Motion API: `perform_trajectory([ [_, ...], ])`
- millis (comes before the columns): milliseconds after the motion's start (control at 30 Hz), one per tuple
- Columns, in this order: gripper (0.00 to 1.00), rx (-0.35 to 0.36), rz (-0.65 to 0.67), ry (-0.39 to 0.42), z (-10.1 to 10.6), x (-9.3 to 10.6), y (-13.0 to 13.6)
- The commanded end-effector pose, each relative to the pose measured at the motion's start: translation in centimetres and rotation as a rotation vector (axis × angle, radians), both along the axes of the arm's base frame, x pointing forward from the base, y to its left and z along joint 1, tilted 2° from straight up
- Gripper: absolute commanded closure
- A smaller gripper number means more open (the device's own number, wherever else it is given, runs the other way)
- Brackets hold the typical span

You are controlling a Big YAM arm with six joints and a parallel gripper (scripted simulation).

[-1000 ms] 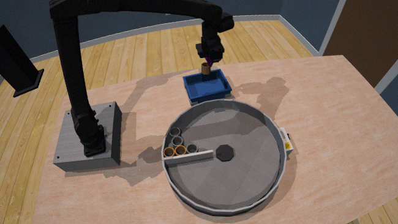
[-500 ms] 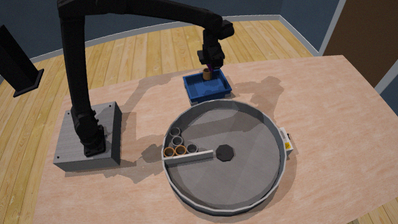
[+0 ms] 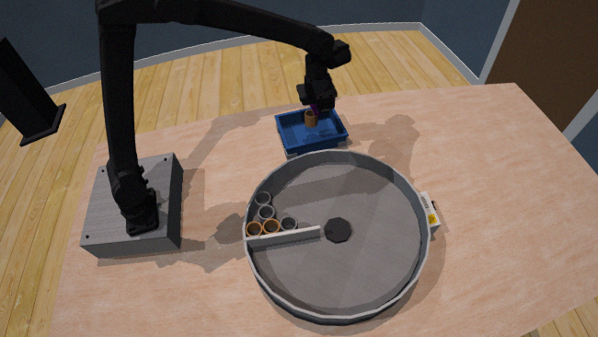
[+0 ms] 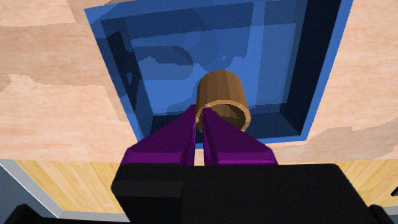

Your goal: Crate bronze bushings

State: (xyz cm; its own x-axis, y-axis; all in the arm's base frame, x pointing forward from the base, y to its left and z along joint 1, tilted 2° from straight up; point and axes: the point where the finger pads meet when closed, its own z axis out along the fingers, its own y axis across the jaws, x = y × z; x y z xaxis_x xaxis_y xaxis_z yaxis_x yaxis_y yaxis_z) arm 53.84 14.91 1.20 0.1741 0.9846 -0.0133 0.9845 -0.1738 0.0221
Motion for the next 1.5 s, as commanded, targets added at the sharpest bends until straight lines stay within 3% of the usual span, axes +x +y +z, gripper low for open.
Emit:
perform_trajectory([
  [0, 1.0, 0.013, -0.006, -0.059, 2.7, 1.8, 0.0],
  [833, 1.0, 0.013, -0.006, -0.059, 2.7, 1.8, 0.0],
  [1133, 1.0, 0.008, 0.006, -0.04, 2.1, 0.3, -0.4],
  [1467, 1.0, 0.011, 0.007, -0.05, 2.4, 0.6, -0.2],
])
